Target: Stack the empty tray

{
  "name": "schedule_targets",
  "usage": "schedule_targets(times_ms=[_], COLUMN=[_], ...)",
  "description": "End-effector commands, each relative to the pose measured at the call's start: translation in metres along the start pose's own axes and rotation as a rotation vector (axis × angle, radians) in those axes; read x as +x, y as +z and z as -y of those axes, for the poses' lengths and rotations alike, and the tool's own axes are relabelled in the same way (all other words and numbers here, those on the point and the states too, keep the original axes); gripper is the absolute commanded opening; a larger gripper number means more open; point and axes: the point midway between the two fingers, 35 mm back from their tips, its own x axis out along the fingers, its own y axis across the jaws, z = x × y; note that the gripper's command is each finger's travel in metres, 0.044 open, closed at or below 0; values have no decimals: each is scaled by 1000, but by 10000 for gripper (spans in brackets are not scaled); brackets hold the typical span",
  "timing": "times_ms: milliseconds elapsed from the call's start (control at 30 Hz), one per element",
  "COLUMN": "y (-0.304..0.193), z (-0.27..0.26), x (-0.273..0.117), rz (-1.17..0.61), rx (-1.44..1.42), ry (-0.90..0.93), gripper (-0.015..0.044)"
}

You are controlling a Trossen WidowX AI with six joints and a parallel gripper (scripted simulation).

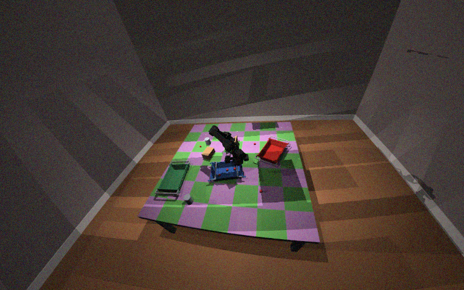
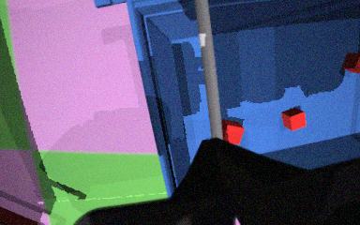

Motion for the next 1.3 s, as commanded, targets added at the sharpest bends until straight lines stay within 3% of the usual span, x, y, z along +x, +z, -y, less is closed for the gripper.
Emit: schedule_targets(times_ms=[0, 200, 467, 733, 767, 1267], y=[0, 0, 1, -2, 1, -115], z=[0, 0, 0, 0, -1, -190], x=[0, 0, -7, -83, -50, -50], rz=[0, 0, 4, 43, 23, -2], rx=[0, 0, -5, -55, -29, 340], ry=[0, 0, 1, 12, 3, 67], gripper=[0, 0, 210, 420, 440, 440])
